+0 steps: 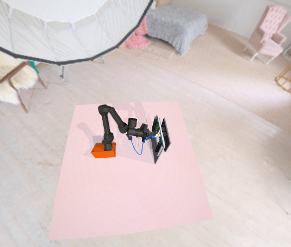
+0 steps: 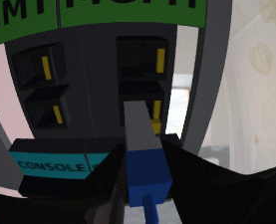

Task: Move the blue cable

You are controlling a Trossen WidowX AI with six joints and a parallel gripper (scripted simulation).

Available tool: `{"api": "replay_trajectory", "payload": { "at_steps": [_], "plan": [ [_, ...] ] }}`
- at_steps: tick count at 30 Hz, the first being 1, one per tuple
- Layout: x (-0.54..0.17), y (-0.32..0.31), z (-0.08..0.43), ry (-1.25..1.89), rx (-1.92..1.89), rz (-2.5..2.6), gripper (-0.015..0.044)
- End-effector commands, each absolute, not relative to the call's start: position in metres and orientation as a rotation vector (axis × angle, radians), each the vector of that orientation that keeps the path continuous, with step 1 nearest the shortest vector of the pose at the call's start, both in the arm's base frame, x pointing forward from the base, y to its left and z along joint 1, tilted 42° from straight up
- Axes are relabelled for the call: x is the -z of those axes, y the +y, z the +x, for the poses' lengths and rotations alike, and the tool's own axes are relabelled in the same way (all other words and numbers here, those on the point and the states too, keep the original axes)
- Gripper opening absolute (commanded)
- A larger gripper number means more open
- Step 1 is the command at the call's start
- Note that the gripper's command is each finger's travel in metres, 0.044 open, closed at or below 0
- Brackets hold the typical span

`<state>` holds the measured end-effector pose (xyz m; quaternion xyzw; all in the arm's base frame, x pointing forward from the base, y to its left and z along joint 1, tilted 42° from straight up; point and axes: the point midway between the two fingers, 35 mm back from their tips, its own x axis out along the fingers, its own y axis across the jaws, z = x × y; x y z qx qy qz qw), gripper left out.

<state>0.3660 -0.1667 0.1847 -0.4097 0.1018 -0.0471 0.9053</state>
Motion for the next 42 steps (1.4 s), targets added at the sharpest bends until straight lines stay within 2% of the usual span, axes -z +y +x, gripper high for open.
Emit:
{"api": "replay_trajectory", "payload": {
  "at_steps": [1, 42],
  "plan": [
    [-0.184, -0.166, 0.363, 0.212, 0.095, -0.848, 0.0],
    [-0.185, -0.164, 0.34, 0.213, 0.094, -0.848, 0.0]
  ]
}}
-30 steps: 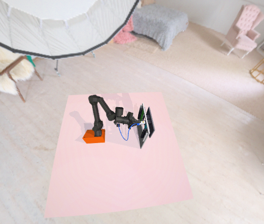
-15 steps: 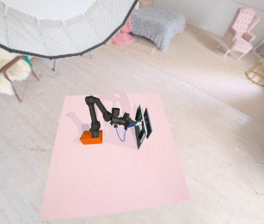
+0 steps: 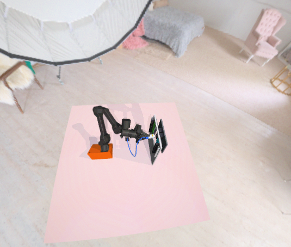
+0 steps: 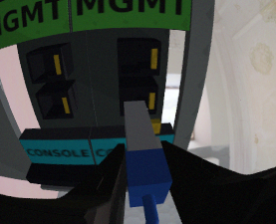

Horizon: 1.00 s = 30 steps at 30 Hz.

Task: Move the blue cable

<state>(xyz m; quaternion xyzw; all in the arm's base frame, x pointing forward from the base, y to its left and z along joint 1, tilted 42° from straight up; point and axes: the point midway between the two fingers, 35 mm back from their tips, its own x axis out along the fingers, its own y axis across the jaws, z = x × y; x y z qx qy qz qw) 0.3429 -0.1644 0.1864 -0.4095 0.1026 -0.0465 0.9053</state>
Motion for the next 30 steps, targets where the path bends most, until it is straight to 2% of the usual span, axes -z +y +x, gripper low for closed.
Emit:
{"api": "replay_trajectory", "payload": {
  "at_steps": [1, 30],
  "plan": [
    [-0.186, -0.164, 0.339, 0.213, 0.094, -0.848, 0.0],
    [-0.187, -0.162, 0.323, 0.214, 0.094, -0.847, 0.0]
  ]
}}
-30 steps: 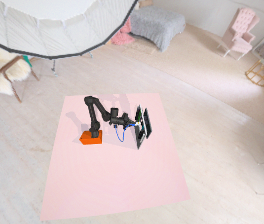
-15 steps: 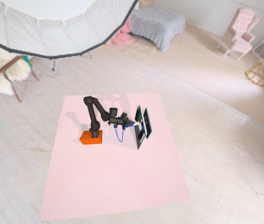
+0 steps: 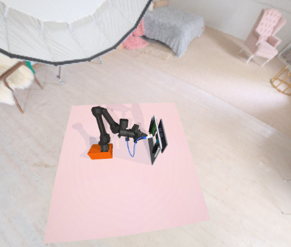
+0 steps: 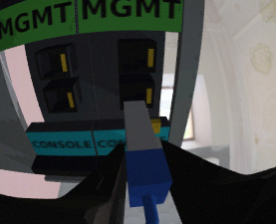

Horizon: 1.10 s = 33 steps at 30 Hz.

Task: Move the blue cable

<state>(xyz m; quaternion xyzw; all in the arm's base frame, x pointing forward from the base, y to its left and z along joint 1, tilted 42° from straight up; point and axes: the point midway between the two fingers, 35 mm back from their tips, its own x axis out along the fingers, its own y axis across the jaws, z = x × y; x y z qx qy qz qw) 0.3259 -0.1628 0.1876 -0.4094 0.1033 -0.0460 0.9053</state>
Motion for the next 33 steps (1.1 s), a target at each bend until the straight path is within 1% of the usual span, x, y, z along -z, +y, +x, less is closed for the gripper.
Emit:
{"api": "replay_trajectory", "payload": {
  "at_steps": [1, 7, 23, 33],
  "plan": [
    [-0.187, -0.162, 0.322, 0.214, 0.094, -0.847, 0.0],
    [-0.18, -0.158, 0.323, 0.215, 0.094, -0.847, 0.0],
    [-0.121, -0.104, 0.323, 0.213, 0.094, -0.845, 0.0],
    [-0.121, -0.105, 0.326, 0.224, 0.104, -0.844, 0.0]
  ]
}}
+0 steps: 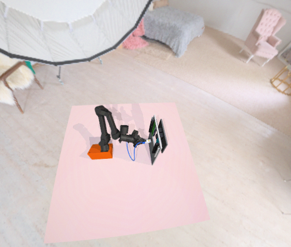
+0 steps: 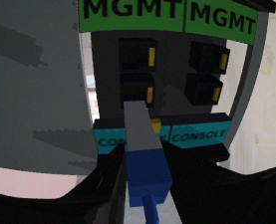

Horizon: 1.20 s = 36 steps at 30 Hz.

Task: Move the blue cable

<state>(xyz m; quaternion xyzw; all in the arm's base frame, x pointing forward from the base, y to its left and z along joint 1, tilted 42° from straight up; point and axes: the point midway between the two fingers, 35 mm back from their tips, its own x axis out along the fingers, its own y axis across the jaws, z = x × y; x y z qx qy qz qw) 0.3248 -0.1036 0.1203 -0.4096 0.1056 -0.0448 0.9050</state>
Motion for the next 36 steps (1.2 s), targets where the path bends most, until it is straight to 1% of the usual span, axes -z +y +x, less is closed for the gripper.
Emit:
{"api": "replay_trajectory", "payload": {
  "at_steps": [1, 36],
  "plan": [
    [-0.121, -0.105, 0.327, 0.226, 0.106, -0.844, 0.0],
    [-0.12, -0.108, 0.341, 0.246, 0.129, -0.84, 0.0]
  ]
}}
